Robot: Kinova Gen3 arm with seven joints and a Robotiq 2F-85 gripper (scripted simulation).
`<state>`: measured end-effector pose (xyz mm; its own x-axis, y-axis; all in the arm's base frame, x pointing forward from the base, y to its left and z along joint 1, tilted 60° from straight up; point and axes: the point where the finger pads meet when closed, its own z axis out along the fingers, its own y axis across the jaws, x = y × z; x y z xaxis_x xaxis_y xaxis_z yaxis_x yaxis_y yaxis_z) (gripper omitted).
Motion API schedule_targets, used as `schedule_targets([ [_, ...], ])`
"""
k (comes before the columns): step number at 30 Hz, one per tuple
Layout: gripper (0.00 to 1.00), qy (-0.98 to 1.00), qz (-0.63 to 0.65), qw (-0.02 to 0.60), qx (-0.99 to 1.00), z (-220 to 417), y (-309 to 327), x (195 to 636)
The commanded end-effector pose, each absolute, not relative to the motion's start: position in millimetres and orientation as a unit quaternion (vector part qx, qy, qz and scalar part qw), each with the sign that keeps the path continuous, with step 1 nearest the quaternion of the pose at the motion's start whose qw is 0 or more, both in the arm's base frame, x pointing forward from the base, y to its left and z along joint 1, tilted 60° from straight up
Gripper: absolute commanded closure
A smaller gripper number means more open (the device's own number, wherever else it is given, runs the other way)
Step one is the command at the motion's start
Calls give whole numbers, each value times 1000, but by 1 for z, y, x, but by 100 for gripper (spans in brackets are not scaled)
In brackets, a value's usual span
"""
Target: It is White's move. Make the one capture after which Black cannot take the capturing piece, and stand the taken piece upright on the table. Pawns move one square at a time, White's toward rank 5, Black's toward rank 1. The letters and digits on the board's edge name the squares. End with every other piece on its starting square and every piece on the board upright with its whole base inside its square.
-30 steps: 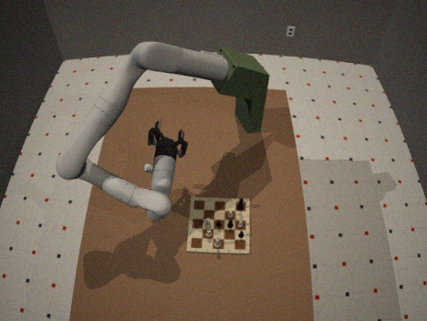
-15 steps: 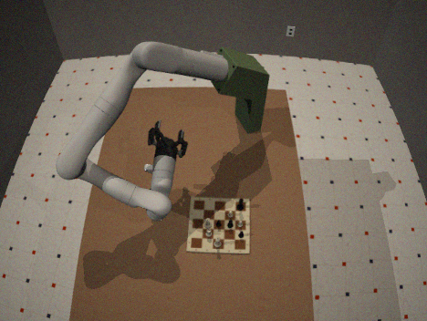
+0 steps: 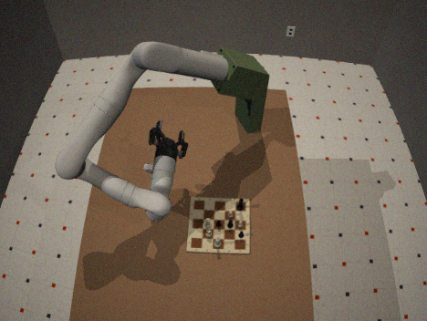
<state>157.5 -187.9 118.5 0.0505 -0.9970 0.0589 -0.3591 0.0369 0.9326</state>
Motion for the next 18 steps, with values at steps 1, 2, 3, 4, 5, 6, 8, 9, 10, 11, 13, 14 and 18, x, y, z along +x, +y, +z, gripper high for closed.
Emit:
schedule_targets([
  [1,0,-589,-363,426,582,118,-186,162],
  [2,0,-593,-360,426,581,118,-185,163],
  [3,0,-598,-355,427,577,118,-184,164],
  [4,0,-604,-351,427,574,118,-183,166],
  [5,0,-610,-345,428,571,117,-181,168],
  [6,0,-616,-340,428,567,117,-180,170],
  [8,0,-630,-327,428,559,117,-177,174],
  [9,0,-638,-320,428,555,117,-175,176],
  [10,0,-646,-312,427,550,116,-173,179],
  [11,0,-655,-304,427,544,116,-171,182],
  [13,0,-673,-287,425,533,116,-167,188],
  [14,0,-683,-278,424,526,115,-165,192],
  [18,0,-704,-258,420,511,115,-160,199],
])
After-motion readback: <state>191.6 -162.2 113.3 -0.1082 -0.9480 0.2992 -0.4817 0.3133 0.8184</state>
